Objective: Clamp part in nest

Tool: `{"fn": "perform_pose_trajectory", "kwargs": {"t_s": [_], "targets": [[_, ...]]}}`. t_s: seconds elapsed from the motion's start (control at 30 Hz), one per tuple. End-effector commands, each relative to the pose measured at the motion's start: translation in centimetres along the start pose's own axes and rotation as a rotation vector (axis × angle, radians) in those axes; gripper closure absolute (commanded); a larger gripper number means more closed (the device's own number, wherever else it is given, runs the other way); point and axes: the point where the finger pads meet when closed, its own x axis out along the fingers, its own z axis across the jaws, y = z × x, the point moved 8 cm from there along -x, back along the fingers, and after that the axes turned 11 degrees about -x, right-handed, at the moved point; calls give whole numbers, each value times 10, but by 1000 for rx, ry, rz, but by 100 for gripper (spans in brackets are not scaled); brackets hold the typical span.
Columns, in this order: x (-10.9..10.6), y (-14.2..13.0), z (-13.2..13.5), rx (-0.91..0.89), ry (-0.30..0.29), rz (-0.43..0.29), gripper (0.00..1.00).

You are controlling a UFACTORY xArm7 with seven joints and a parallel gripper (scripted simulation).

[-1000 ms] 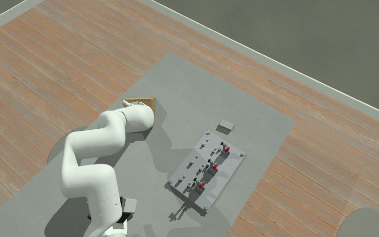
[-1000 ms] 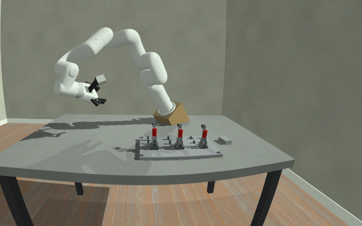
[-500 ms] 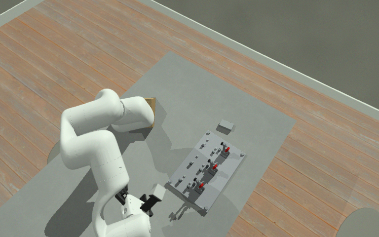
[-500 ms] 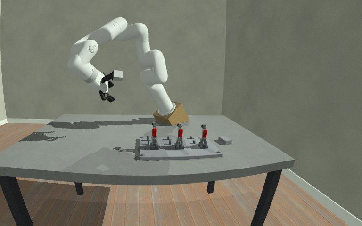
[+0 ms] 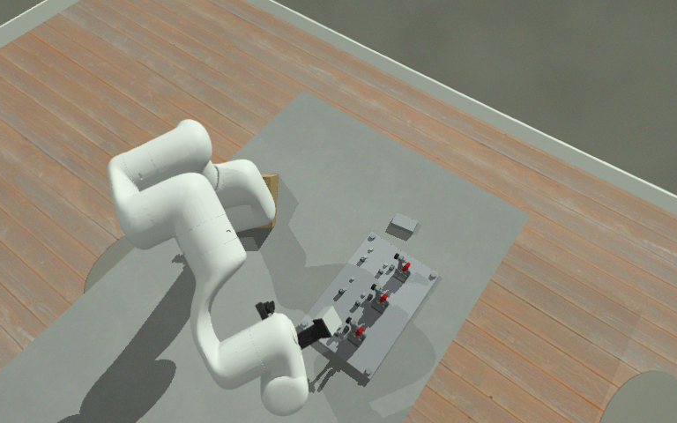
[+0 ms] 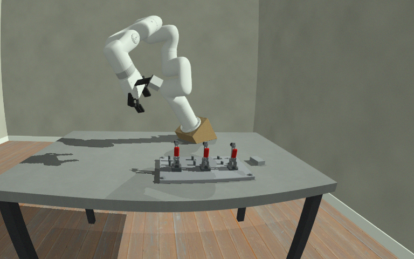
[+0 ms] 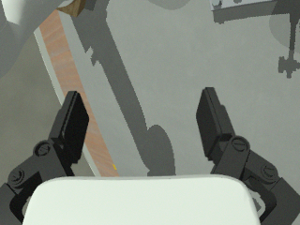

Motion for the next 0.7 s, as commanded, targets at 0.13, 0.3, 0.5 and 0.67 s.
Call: {"fn": "perform_pose_trajectory", "kwargs": {"t_s": [0.13,0.3,0.5,0.67], "targets": [[-1,16,0,58,-49,-26,0],[0,33,-1,127,-98,-39,0],[3,50,-1,198,-147,-48,0],[3,50,-1,198,-147,-48,0]]}}
